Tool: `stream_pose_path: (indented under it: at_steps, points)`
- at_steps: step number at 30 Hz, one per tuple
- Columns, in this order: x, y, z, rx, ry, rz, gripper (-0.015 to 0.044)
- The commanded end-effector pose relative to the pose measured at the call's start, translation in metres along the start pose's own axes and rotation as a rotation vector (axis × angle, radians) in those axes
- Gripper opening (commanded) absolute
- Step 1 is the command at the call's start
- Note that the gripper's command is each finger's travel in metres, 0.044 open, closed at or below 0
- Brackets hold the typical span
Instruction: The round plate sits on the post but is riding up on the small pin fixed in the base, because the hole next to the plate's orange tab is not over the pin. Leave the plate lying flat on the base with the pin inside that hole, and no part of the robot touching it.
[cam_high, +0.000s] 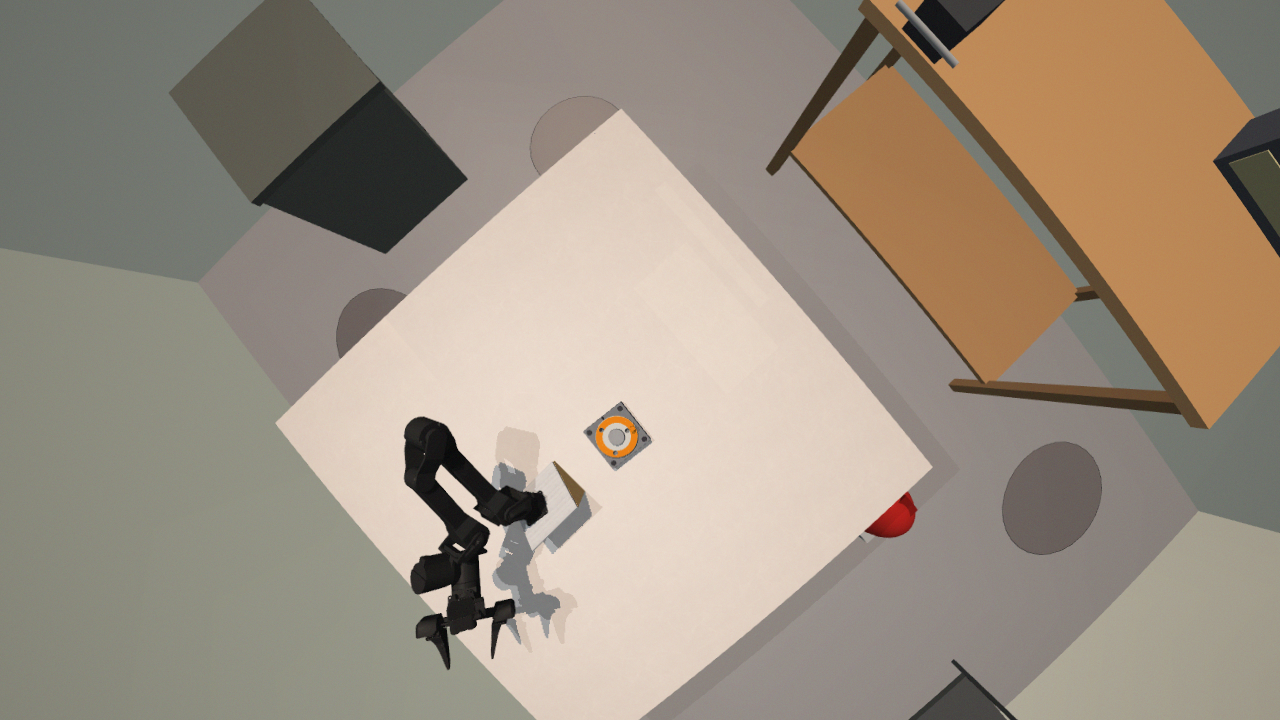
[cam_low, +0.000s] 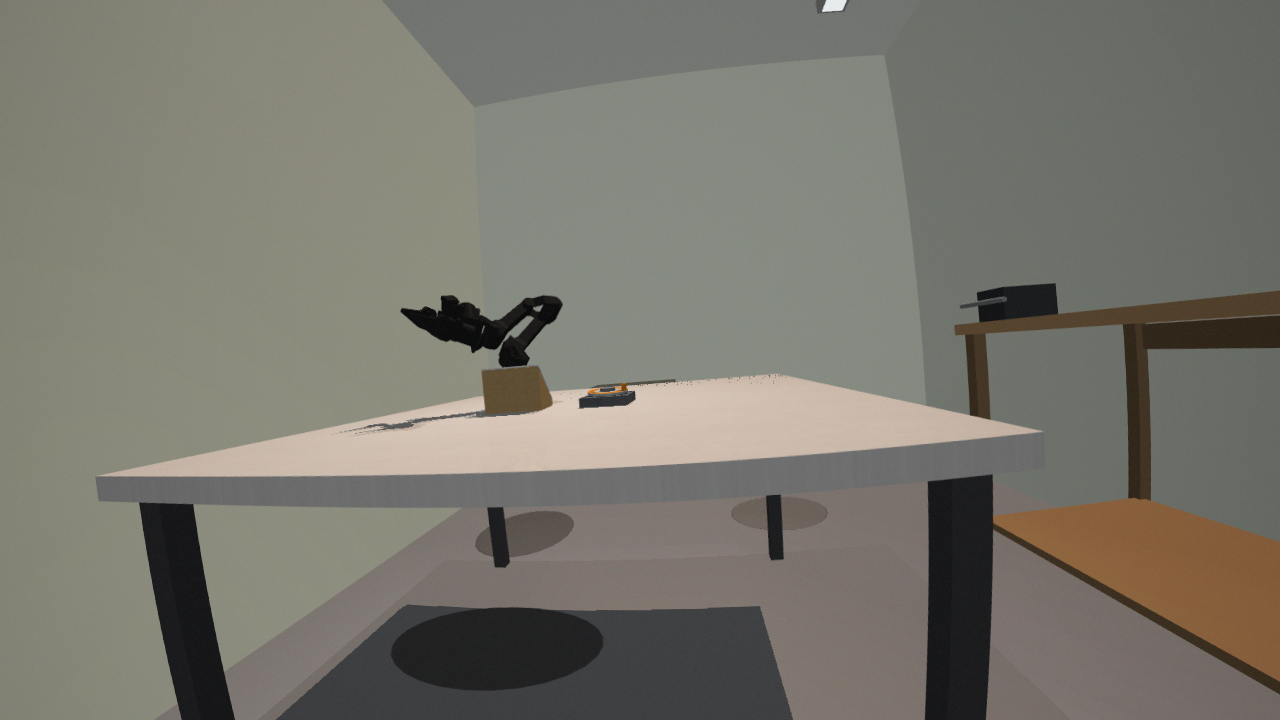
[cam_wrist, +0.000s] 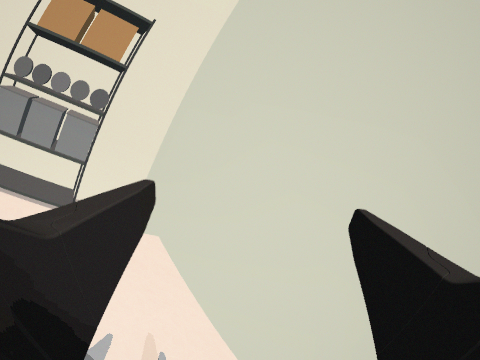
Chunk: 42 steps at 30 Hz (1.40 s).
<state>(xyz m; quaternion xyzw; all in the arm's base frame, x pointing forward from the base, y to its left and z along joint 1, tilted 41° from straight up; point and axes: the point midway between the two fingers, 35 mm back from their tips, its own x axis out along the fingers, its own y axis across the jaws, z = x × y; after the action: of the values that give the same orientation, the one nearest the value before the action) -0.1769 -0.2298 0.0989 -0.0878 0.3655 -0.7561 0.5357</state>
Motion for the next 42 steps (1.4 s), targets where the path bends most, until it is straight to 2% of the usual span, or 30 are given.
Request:
stream_pose_path:
  at_steps: [1, 8, 10, 15, 19, 24, 26, 32, 34, 40, 42]
  points:
    - [0.001, 0.002, 0.001, 0.001, -0.002, 0.01, 0.0374]
    - [0.035, 0.08, 0.049, 0.027, -0.047, 0.416, 0.019]
    - [0.037, 0.089, 0.054, 0.026, -0.049, 0.459, 0.0137]
    - [0.033, 0.16, 0.092, -0.005, -0.046, 0.774, 0.0006]
    - [0.022, 0.197, 0.109, -0.036, -0.029, 0.93, 0.0]
    - [-0.018, 0.267, 0.135, -0.134, 0.033, 1.232, 0.0]
    - [-0.025, 0.274, 0.138, -0.144, 0.045, 1.265, 0.0]
    - [-0.095, 0.335, 0.151, -0.284, 0.173, 1.536, 0.0]
    - [-0.105, 0.341, 0.151, -0.311, 0.188, 1.567, 0.0]
    - [-0.194, 0.382, 0.145, -0.589, 0.334, 1.796, 0.0]
    - [-0.204, 0.385, 0.143, -0.62, 0.354, 1.817, 0.0]
